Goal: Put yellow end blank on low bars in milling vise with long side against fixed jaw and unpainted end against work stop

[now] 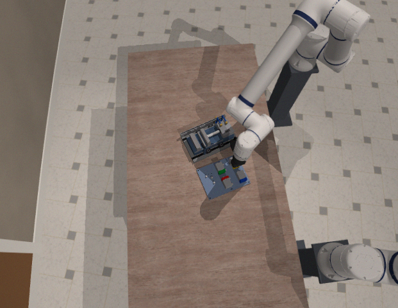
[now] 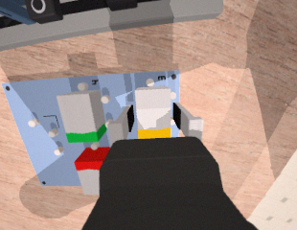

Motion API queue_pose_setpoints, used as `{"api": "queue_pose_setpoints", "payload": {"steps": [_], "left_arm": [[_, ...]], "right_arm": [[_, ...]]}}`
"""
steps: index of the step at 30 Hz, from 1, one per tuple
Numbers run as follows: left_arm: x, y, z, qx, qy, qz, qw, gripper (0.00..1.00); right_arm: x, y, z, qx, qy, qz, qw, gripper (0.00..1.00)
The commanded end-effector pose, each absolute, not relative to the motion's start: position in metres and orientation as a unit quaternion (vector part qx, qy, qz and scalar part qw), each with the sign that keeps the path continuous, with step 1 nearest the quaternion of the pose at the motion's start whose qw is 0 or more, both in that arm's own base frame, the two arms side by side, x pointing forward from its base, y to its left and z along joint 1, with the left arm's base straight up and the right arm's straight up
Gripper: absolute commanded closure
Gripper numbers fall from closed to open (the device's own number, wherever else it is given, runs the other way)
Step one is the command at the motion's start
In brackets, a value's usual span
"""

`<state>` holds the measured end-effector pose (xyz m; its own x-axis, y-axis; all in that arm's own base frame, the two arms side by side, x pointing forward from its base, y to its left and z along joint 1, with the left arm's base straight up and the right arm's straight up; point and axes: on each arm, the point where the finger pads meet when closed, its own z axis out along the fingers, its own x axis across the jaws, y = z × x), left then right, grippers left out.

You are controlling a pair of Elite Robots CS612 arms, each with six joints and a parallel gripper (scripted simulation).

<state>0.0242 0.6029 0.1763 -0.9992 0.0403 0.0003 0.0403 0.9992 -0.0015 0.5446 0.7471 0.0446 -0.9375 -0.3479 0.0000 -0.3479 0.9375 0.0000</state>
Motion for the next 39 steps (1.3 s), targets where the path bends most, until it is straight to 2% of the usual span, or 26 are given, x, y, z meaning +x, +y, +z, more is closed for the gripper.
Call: {"api": "queue_pose_setpoints", "payload": {"steps": [1, 15, 16, 39], "left_arm": [[0.0244, 0.6035, 0.177, -0.02, -1.0, 0.0, 0.0, 0.0], [0.0244, 0.6035, 0.177, -0.02, -1.0, 0.0, 0.0, 0.0], [0.0244, 0.6035, 0.177, -0.02, -1.0, 0.0, 0.0, 0.0], [0.0244, 0.6035, 0.177, -0.02, -1.0, 0.0, 0.0, 0.0]], "right_arm": [[0.545, 0.7476, 0.0461, 0.177, -0.984, -0.001, -0.001, 0.0], [0.5451, 0.7476, 0.0468, 0.177, -0.984, -0.001, -0.001, 0.0], [0.5451, 0.7476, 0.0468, 0.177, -0.984, -0.001, -0.001, 1.0], [0.5451, 0.7476, 0.0468, 0.177, -0.984, -0.001, -0.001, 1.0]]}}
